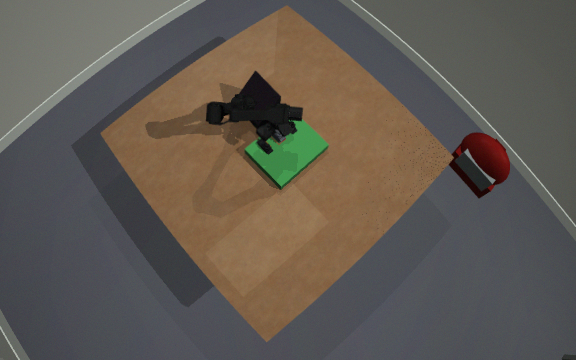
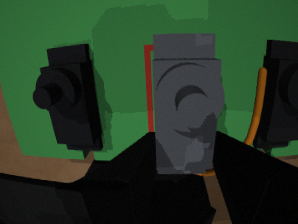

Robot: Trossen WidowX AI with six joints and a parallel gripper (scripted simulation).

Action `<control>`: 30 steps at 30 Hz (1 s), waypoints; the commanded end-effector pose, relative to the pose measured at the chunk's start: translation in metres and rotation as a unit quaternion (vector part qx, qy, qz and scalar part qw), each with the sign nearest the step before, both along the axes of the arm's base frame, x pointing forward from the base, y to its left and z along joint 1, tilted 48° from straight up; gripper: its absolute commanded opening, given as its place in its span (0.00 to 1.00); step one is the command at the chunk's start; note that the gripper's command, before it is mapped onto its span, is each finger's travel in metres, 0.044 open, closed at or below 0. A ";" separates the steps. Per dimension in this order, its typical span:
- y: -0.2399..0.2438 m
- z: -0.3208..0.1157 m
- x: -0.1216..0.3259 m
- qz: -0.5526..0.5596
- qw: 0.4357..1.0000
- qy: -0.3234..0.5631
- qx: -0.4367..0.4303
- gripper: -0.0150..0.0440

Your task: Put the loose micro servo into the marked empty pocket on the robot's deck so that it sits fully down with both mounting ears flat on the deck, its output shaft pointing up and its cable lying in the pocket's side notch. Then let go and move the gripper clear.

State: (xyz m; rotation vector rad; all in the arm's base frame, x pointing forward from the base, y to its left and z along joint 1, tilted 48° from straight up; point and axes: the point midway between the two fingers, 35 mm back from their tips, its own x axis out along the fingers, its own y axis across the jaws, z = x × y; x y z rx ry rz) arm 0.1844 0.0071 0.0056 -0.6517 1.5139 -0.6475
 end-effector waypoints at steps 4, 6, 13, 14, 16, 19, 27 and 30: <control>-0.005 -0.004 0.001 0.005 1.000 -0.001 -0.001 0.25; -0.006 -0.006 0.001 0.005 1.000 -0.001 -0.001 0.25; -0.012 -0.010 0.001 0.005 1.000 -0.001 -0.002 0.25; -0.012 -0.011 0.001 0.005 1.000 -0.001 -0.002 0.25; -0.014 -0.012 0.001 0.005 1.000 -0.001 -0.002 0.25; -0.016 -0.014 0.000 0.005 1.000 -0.001 -0.002 0.25; -0.020 -0.018 0.000 0.005 1.000 -0.001 -0.002 0.30; -0.019 -0.017 -0.001 0.005 1.000 -0.001 -0.002 0.43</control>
